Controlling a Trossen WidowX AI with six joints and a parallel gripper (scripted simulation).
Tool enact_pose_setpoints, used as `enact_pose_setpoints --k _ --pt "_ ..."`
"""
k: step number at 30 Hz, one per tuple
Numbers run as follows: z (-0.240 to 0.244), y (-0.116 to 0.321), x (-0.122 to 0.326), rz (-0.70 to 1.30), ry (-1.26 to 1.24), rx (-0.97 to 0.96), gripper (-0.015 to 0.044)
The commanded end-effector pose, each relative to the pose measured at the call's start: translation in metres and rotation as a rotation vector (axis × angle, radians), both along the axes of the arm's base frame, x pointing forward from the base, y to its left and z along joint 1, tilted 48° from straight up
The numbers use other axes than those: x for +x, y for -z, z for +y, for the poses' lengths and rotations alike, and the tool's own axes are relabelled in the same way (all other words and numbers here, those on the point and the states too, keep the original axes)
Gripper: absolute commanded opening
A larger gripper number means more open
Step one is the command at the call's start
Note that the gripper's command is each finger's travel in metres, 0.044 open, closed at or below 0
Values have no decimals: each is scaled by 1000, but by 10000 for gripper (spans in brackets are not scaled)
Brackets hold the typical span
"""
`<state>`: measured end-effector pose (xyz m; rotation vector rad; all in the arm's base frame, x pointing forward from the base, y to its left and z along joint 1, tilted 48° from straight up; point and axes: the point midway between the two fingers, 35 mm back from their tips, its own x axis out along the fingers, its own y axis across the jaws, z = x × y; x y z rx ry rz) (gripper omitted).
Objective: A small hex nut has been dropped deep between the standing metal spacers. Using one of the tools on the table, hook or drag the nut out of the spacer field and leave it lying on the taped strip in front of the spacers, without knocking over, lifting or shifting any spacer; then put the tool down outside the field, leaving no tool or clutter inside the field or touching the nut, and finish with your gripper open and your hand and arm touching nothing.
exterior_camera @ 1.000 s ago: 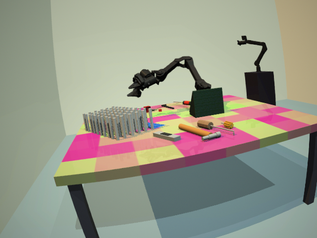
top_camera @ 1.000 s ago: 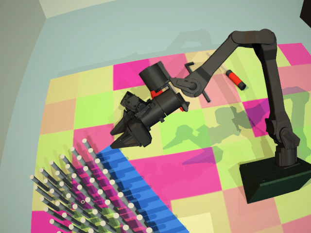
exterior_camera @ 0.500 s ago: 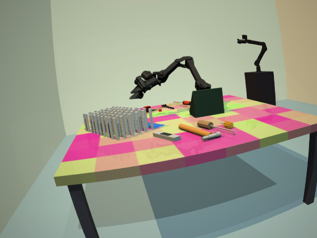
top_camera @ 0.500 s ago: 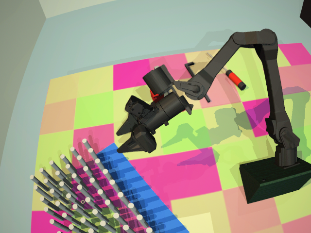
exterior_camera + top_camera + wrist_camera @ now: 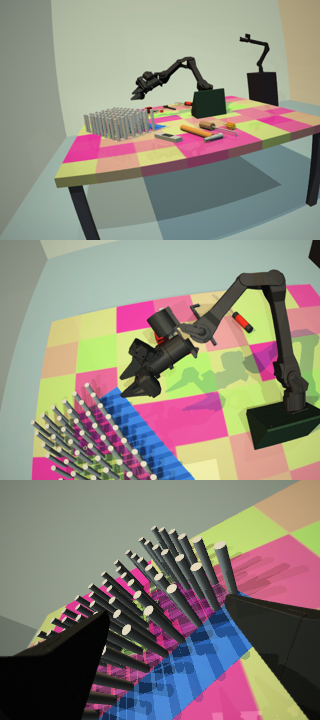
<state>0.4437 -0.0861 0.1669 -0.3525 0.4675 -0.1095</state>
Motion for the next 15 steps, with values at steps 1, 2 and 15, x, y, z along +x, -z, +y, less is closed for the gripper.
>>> enact_pose_setpoints --k 1,2,15 --pt "-1 0 0 0 3 -7 440" --pt "-1 0 0 0 3 -7 440" --pt "76 66 10 176 -19 253 440"
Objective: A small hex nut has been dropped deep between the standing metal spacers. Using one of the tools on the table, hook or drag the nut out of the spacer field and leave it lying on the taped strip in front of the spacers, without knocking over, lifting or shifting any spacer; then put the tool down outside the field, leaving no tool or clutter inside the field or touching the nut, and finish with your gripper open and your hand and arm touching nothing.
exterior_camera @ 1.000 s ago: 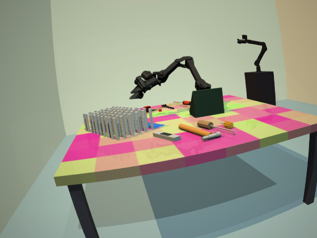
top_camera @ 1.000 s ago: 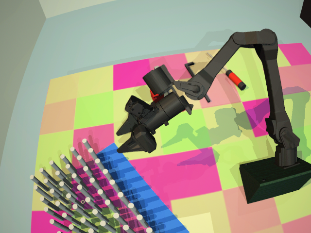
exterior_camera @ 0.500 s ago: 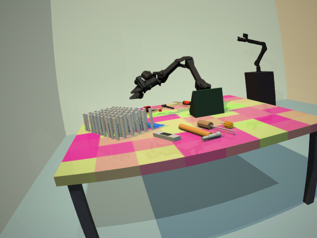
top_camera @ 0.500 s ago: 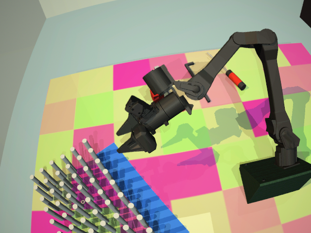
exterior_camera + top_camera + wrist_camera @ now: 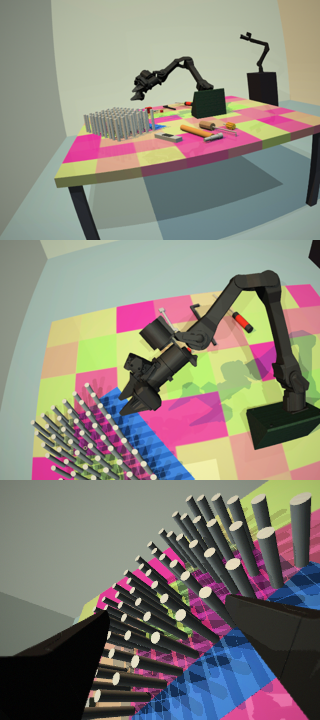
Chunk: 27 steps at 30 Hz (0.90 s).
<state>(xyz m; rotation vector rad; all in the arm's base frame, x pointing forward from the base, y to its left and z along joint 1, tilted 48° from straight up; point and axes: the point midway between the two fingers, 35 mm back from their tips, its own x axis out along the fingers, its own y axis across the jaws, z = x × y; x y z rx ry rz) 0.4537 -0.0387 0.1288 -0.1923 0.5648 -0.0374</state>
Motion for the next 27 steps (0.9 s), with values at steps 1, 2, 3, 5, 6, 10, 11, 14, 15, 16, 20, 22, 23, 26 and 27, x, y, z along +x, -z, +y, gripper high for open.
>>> enact_pose_setpoints --k 1,2,3,5,6,10,11,14,15,16,20,22,23,26,27 --pt "37 34 0 100 -6 104 440" --pt "45 41 -1 120 4 140 440" --pt "58 50 -1 151 22 194 440" --pt "86 72 -6 227 69 308 440" --pt "100 83 -9 265 97 360 440" --pt "153 124 -29 424 237 535 440" --pt "166 134 -36 462 278 570 440" --pt "199 163 -59 568 413 651 440" --pt "208 171 -66 596 455 669 440" --pt "217 179 -74 622 498 685 440" --pt "248 209 -108 709 686 724 440" --pt "261 223 -127 739 787 731 440" --pt "266 230 -137 750 838 732 440" --pt "281 250 -167 766 995 723 440" --pt "285 257 -177 765 1048 717 440"
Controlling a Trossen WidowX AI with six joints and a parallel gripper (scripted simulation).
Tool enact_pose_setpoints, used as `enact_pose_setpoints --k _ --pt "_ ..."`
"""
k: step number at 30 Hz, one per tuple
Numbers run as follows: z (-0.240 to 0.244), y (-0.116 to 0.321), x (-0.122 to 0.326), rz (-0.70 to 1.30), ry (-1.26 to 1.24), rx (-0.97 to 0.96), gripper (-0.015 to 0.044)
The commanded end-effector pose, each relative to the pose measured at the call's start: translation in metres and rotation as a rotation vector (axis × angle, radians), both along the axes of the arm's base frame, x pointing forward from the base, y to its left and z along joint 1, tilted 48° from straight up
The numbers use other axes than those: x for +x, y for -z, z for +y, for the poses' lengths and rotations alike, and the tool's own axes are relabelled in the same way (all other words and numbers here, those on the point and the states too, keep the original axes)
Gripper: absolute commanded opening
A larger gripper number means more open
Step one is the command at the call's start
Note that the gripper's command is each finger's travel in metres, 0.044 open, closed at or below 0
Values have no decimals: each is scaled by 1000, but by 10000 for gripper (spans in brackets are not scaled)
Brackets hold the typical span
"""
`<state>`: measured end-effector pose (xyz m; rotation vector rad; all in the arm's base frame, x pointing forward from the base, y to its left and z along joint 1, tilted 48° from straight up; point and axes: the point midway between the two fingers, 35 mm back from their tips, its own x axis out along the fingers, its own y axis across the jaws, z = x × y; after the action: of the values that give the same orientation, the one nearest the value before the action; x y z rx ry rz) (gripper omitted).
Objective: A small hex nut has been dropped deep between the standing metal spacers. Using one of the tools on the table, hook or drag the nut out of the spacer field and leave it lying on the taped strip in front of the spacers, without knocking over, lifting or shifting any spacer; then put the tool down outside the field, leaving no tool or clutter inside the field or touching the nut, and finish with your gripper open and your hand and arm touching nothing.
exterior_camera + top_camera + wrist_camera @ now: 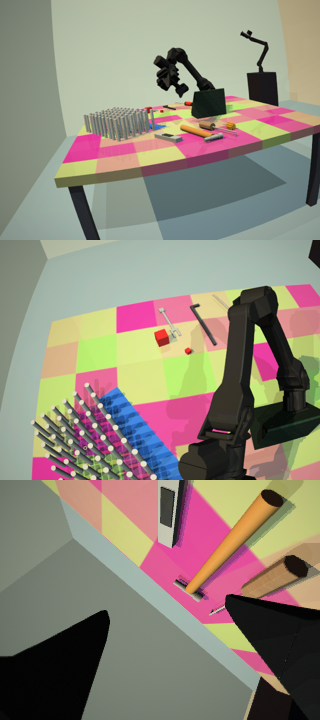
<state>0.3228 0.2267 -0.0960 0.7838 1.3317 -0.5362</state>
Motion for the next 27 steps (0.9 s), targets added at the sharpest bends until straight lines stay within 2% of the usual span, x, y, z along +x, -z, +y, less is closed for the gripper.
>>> enact_pose_setpoints --k 1,8,19,24,27 --pt "23 38 -57 144 241 -83 440" --pt "35 75 -126 219 520 -235 440" --pt "33 78 -129 219 531 -242 440" --pt "-13 112 -129 217 532 -245 440" --pt "-15 113 -129 217 532 -245 440"
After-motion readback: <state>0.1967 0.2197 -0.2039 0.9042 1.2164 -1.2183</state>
